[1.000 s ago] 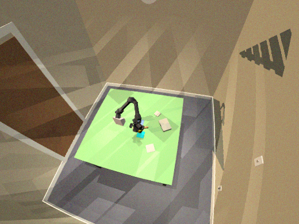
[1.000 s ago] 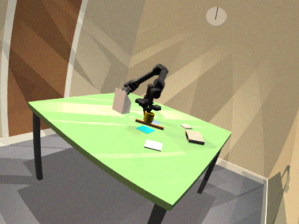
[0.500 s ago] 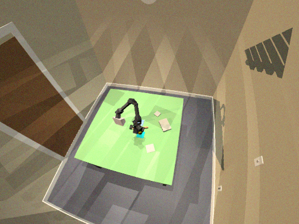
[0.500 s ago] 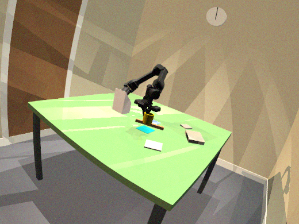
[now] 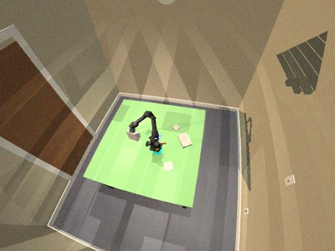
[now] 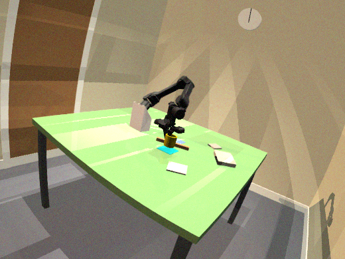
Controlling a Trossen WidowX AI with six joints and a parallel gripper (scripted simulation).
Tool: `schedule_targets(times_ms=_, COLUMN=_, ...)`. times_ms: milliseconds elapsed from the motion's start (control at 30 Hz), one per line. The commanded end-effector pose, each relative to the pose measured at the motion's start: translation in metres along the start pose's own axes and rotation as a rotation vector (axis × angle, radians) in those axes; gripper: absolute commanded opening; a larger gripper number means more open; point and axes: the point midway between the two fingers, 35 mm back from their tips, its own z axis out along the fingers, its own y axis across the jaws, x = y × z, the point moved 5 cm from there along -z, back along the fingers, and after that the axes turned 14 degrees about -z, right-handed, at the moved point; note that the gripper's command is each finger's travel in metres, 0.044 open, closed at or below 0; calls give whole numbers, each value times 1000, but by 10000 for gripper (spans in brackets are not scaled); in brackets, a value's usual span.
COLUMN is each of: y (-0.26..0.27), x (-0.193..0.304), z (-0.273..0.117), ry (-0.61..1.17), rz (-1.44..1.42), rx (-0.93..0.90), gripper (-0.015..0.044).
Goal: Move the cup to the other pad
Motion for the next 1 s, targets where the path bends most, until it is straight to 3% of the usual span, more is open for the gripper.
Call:
schedule_targets(times_ms=0, y=-2, x=1, z=8, ry=8, rz=11, rx=-1, gripper=0)
schedule_targets(times_ms=667, y=0, x=0, z=14, ry=2, rz=0, rx=1, gripper=0)
schedule_targets(times_ms=833, y=0, x=0, z=14, ry=2, rz=0, rx=1, gripper=131)
schedule_targets(times_ms=967, y=0, x=0, z=14, ry=2, rz=0, rx=1, gripper=146)
